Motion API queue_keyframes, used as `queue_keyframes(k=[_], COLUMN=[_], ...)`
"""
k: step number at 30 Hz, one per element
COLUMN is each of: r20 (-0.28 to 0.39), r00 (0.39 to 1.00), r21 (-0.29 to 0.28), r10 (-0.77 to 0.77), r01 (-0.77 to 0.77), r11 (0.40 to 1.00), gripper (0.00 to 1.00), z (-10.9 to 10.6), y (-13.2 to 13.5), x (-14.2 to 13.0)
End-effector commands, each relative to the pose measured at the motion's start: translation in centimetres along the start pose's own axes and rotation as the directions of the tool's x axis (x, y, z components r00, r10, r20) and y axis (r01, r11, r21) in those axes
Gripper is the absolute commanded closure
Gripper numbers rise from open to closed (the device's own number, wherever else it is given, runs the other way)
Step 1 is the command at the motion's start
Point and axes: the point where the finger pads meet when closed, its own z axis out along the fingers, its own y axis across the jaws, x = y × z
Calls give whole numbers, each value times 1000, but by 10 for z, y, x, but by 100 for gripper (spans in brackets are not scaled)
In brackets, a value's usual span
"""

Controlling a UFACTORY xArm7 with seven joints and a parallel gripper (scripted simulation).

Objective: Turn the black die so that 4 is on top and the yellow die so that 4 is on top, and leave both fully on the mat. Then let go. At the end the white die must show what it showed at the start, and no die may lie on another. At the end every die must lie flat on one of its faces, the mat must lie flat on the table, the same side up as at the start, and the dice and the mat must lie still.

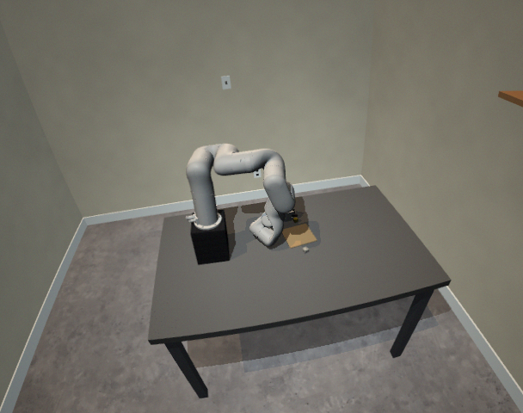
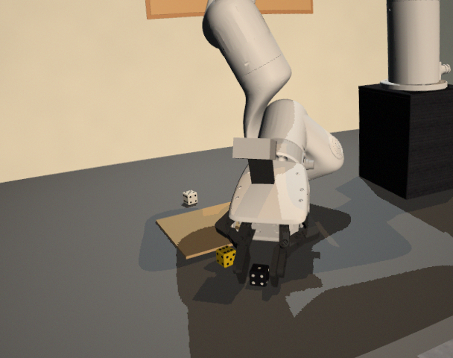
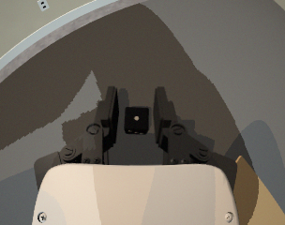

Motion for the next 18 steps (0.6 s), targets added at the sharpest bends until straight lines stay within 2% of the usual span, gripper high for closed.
queue_keyframes(k=[1,14,18], r20=[-2,-2,-2], r00=[1000,1000,1000], r21=[-1,-1,-1], r10=[-1,-1,-1], r01=[1,1,1], r11=[1000,1000,1000], gripper=[64,64,64], z=[0,-10,-24], y=[1,1,1], x=[1,1,1])
